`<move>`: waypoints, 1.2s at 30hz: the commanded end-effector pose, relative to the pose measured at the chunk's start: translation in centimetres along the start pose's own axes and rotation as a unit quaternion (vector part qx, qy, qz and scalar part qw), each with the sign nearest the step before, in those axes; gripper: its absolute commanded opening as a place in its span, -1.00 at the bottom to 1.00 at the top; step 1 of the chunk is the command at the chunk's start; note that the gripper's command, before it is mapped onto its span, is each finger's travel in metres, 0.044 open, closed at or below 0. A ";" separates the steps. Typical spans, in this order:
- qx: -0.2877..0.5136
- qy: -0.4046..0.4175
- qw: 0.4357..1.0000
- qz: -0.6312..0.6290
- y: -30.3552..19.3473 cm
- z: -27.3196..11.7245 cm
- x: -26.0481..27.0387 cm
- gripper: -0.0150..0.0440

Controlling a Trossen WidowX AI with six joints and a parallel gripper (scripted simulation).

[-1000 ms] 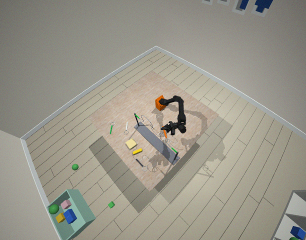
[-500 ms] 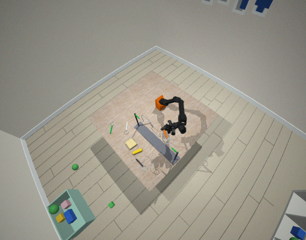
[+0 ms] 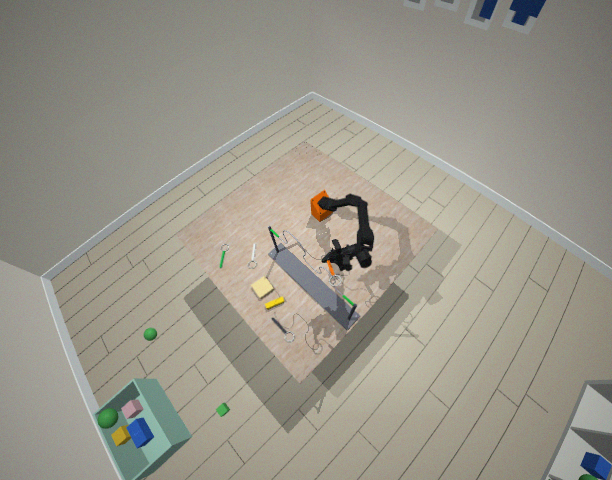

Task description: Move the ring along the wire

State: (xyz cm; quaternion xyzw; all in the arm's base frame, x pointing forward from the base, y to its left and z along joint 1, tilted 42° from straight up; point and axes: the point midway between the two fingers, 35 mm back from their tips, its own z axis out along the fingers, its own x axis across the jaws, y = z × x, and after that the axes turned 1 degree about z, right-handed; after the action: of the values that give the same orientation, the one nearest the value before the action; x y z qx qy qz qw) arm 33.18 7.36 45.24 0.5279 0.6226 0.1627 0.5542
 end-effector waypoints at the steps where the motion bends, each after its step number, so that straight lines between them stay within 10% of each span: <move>1: 0.002 0.024 0.999 0.039 0.1 0.0 0.6 -1.00; 36: 0.006 0.198 0.920 0.339 1.5 -0.8 4.2 -1.00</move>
State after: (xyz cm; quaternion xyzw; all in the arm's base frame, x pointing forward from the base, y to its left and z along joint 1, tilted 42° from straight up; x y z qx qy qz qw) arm 33.95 11.42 44.55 0.6597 0.5166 0.4172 0.3521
